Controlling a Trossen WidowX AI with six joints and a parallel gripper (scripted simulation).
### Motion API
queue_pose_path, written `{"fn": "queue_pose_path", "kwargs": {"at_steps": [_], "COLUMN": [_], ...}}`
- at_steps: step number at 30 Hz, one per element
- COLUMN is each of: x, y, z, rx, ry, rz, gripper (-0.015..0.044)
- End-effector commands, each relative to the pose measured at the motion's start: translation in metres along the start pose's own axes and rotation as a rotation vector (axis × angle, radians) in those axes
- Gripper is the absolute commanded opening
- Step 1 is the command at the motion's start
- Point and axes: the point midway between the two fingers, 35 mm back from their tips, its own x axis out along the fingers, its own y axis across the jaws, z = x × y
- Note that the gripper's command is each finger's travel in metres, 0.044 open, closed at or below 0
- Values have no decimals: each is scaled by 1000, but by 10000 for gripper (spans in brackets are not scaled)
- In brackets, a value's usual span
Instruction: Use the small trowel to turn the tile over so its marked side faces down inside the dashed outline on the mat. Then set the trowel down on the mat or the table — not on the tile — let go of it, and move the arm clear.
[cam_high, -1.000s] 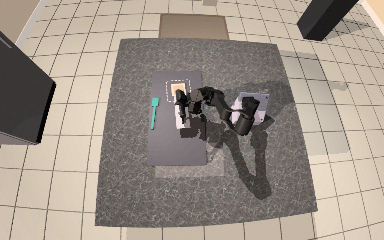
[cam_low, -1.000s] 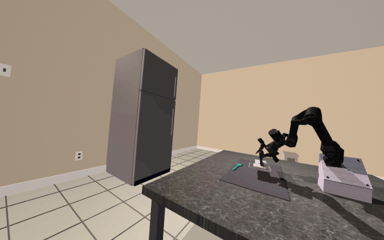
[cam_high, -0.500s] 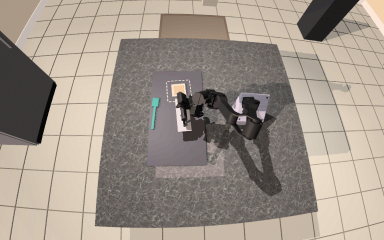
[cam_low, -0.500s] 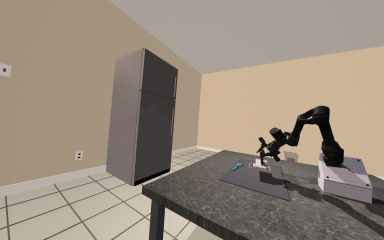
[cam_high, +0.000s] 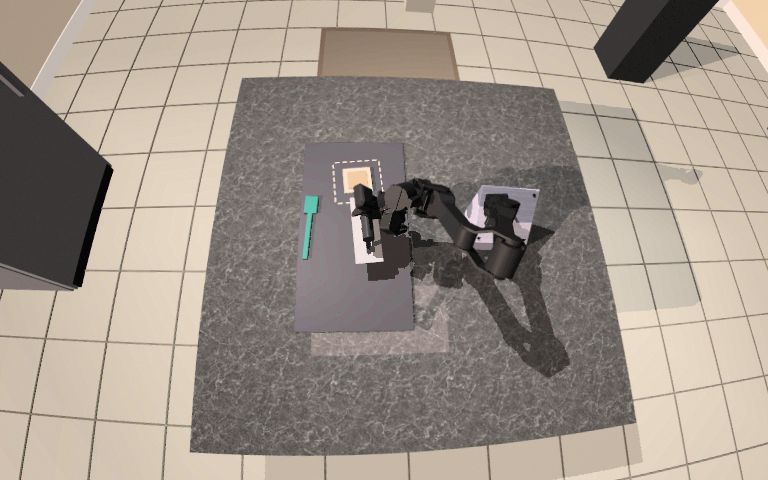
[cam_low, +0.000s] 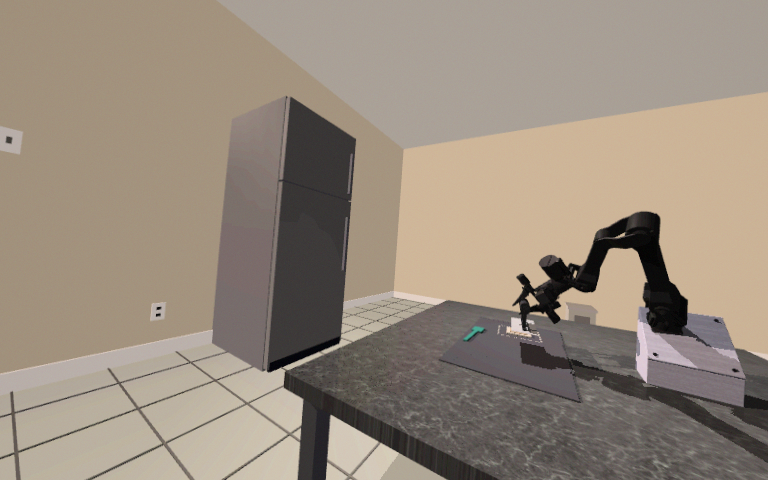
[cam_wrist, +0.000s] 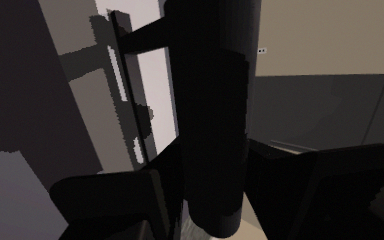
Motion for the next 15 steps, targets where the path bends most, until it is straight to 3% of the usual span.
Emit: {"fn": "queue_pose_path", "kwargs": {"at_steps": [1,15], "x": [0,0], "y": [-1,0], "z": [-1,0], "rx": [7,0], "ry": [6,0], "rz": [-4,0], "gripper": [0,0]}}
